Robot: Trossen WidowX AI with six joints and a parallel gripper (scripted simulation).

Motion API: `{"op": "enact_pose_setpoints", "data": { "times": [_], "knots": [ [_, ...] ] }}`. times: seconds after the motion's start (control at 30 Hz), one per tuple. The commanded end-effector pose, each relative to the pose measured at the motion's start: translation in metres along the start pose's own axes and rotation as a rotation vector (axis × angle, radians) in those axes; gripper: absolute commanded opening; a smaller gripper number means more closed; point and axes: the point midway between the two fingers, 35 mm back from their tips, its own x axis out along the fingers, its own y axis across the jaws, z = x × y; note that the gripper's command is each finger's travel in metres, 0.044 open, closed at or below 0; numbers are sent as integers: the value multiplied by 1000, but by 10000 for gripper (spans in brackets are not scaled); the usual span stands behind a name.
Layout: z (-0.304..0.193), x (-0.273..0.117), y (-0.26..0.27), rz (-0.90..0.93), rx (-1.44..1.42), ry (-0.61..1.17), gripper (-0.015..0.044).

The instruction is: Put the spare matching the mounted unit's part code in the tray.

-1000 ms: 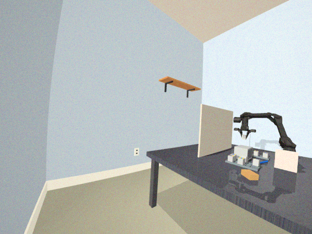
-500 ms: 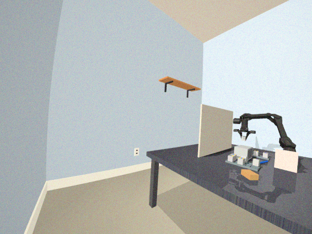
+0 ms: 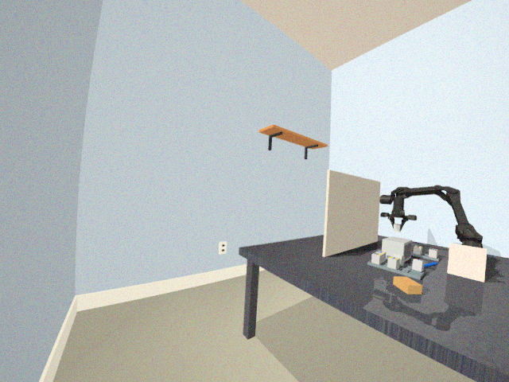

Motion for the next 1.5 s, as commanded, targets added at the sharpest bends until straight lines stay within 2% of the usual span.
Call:
{"op": "enact_pose_setpoints", "data": {
  "times": [0.0, 1.47],
  "knots": [
    [1, 3, 0, -1, -5, -4, 0],
    [1, 40, -2, 0, 1, -10, 0]
  ]
}}
